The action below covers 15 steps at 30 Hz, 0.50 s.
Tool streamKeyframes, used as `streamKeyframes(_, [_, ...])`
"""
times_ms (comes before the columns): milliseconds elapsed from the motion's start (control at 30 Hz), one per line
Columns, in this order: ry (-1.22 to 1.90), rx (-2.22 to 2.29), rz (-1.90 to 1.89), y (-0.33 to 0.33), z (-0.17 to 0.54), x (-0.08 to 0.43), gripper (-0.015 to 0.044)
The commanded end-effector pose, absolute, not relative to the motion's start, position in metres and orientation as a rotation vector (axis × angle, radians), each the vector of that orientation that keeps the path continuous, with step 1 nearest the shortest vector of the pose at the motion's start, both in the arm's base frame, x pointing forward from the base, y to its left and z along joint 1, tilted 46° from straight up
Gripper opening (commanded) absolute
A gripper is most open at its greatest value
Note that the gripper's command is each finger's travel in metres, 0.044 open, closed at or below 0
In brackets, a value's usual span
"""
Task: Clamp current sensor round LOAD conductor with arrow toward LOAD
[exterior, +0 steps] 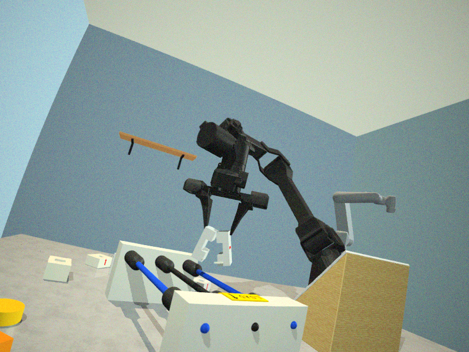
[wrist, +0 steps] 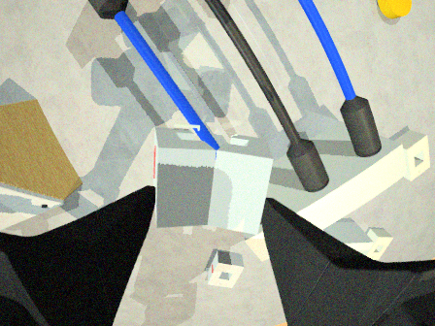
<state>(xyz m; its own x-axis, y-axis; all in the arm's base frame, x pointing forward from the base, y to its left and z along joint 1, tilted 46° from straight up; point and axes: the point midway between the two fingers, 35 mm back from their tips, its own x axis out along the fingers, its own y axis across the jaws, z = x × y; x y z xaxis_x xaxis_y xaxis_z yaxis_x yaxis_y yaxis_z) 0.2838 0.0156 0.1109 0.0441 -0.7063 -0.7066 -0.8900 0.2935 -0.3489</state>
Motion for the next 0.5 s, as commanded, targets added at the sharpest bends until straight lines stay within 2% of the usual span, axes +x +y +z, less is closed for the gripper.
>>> streamKeyframes(0, [1.711,-1.539,0.358,0.018,0.109,0.295,0.0000])
streamKeyframes(467, [1.704,-1.848,0.776,0.023,0.096,0.336,0.0000])
